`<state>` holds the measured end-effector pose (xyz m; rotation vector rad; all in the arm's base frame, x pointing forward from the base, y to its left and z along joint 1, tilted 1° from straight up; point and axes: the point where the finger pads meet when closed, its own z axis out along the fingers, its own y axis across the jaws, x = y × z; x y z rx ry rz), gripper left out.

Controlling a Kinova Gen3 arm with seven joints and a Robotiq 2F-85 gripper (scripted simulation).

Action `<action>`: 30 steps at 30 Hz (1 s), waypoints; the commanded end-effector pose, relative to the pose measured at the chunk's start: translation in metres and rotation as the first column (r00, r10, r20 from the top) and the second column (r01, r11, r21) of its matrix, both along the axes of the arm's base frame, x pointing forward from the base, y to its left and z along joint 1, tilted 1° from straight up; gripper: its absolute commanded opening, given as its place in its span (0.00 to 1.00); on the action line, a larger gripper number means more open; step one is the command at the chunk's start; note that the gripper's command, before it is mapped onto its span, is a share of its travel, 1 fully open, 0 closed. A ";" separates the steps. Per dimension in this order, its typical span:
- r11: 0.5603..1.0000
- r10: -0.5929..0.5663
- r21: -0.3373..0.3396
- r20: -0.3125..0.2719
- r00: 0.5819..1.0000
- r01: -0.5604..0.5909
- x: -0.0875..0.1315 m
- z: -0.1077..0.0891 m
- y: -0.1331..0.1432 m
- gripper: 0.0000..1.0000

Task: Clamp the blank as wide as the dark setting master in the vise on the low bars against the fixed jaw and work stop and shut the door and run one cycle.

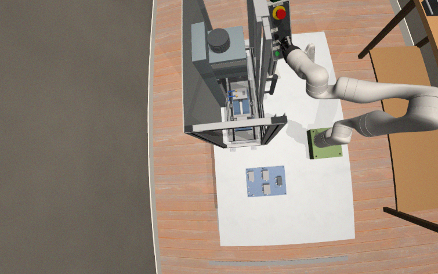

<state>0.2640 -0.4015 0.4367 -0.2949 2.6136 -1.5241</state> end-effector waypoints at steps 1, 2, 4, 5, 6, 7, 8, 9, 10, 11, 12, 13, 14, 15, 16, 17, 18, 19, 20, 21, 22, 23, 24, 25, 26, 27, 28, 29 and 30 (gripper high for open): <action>1.000 0.009 -0.002 0.003 1.000 -0.009 0.000 0.007 0.008 0.10; 1.000 0.009 -0.002 0.003 1.000 -0.009 0.000 0.007 0.008 0.10; 1.000 0.009 -0.002 0.003 1.000 -0.009 0.000 0.007 0.008 0.10; 1.000 0.009 -0.002 0.003 1.000 -0.009 0.000 0.007 0.008 0.10; 1.000 0.009 -0.002 0.003 1.000 -0.009 0.000 0.007 0.008 0.10; 1.000 0.009 -0.002 0.003 1.000 -0.009 0.000 0.007 0.008 0.10; 1.000 0.009 -0.002 0.003 1.000 -0.009 0.000 0.007 0.008 0.10; 1.000 0.009 -0.002 0.003 1.000 -0.009 0.000 0.007 0.008 0.10; 1.000 0.009 -0.002 0.003 1.000 -0.009 0.000 0.007 0.008 0.10; 1.000 0.006 -0.003 0.006 1.000 -0.006 -0.002 0.009 0.011 0.10; 1.000 0.006 -0.003 0.005 1.000 -0.006 -0.003 0.012 0.016 0.10; 1.000 0.007 -0.003 0.004 1.000 -0.007 -0.004 0.014 0.021 0.10; 1.000 0.008 -0.002 0.004 1.000 -0.008 -0.005 0.017 0.026 0.10; 1.000 0.009 -0.002 0.003 1.000 -0.009 -0.006 0.020 0.031 0.10; 1.000 0.009 -0.002 0.003 1.000 -0.009 -0.006 0.020 0.031 0.10; 1.000 0.009 -0.002 0.003 1.000 -0.009 -0.006 0.020 0.031 0.10; 1.000 0.009 -0.002 0.003 1.000 -0.009 -0.006 0.020 0.031 0.10; 1.000 0.009 -0.002 0.003 1.000 -0.009 -0.006 0.020 0.031 0.10; 1.000 0.009 -0.002 0.003 1.000 -0.009 -0.006 0.020 0.031 0.10; 1.000 0.009 -0.002 0.003 1.000 -0.009 -0.006 0.020 0.031 0.10; 1.000 0.009 -0.002 0.003 1.000 -0.009 -0.006 0.020 0.031 0.10; 1.000 0.009 -0.002 0.003 1.000 -0.009 -0.006 0.020 0.031 0.10; 1.000 0.009 -0.002 0.003 1.000 -0.009 -0.006 0.020 0.031 0.10; 1.000 0.009 -0.002 0.003 1.000 -0.009 -0.006 0.020 0.031 0.10; 1.000 0.009 -0.002 0.003 1.000 -0.009 -0.006 0.020 0.031 0.10; 1.000 0.009 -0.002 0.003 1.000 -0.009 -0.006 0.020 0.031 0.10; 1.000 0.005 -0.003 0.005 1.000 -0.005 -0.007 0.019 0.030 0.10; 1.000 0.006 -0.003 0.004 1.000 -0.006 -0.006 0.020 0.031 0.10; 1.000 0.007 -0.002 0.004 1.000 -0.007 -0.006 0.020 0.031 0.10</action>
